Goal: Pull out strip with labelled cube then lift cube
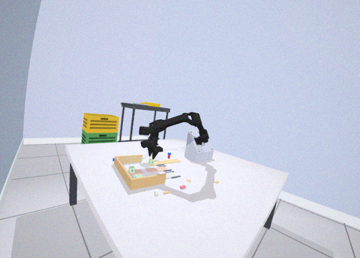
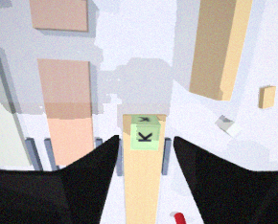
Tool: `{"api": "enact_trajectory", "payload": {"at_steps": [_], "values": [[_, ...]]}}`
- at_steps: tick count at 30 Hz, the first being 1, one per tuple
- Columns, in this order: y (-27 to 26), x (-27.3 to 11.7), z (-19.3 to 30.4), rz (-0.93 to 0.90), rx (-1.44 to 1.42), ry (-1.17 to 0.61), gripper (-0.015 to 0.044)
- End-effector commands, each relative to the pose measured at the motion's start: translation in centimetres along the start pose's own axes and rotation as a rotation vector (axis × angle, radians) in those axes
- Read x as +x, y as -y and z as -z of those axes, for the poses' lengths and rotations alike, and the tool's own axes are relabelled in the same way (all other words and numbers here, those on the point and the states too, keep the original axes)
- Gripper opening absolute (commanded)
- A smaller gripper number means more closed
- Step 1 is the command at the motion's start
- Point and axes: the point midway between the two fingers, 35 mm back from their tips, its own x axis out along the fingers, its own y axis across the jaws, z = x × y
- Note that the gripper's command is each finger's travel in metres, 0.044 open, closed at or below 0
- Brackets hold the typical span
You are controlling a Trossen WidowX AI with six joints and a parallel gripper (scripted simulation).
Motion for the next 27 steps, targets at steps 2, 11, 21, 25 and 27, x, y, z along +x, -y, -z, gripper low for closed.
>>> {"api": "enact_trajectory", "payload": {"at_steps": [2,11,21,25,27], "values": [[0.0,1.3,0.3,-0.006,0.010,-0.009,0.0250],[0.0,2.7,0.4,-0.008,0.010,-0.010,0.0250],[-0.1,3.6,0.5,-0.009,0.010,-0.010,0.0250],[-0.1,3.6,0.5,-0.009,0.010,-0.010,0.0250],[0.0,3.4,0.3,-0.004,0.003,-0.007,0.0198]]}}
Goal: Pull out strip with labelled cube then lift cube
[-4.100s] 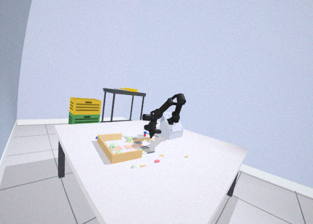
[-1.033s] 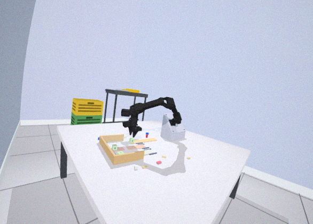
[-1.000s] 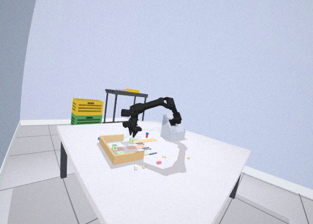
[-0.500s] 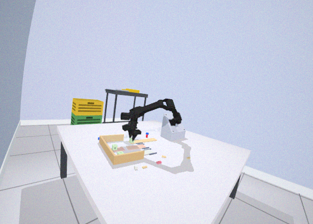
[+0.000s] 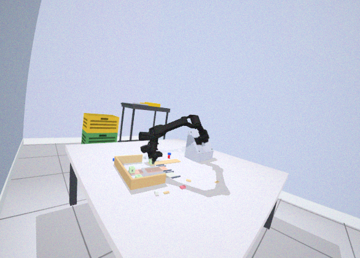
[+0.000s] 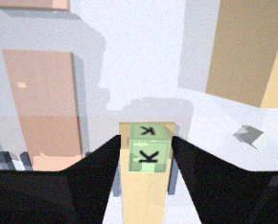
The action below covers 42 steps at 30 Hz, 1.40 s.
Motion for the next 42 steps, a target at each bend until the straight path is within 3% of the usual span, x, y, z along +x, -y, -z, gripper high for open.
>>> {"api": "enact_trajectory", "payload": {"at_steps": [1,10,14,29,42], "values": [[0.0,0.0,0.0,0.000,0.000,0.000,0.0171],[0.0,0.0,0.0,0.000,0.000,0.000,0.0092],[0.0,-0.2,0.2,0.000,0.000,0.000,0.0000],[0.3,-4.1,5.7,-0.002,0.009,-0.005,0.0000],[0.3,-4.3,8.3,-0.002,0.011,-0.006,0.0000]]}}
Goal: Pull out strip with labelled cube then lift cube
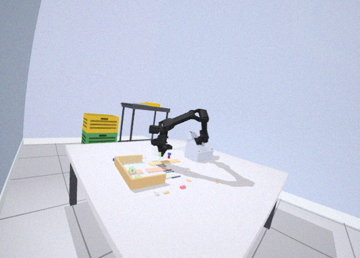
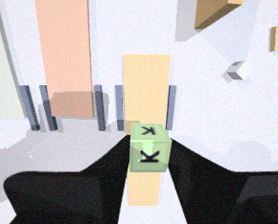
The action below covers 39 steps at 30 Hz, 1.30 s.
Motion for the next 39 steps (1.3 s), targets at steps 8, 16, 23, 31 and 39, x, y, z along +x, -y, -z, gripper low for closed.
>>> {"api": "enact_trajectory", "payload": {"at_steps": [8,16,23,31,39], "values": [[0.2,0.1,4.3,0.004,0.001,-0.008,0.0000],[0.3,-1.3,4.5,0.006,0.001,-0.008,0.0000],[0.3,-3.5,4.5,0.006,0.001,-0.008,0.0000],[0.3,-3.5,4.5,0.006,0.001,-0.008,0.0000],[0.3,-3.5,4.5,0.006,0.001,-0.008,0.0000]]}}
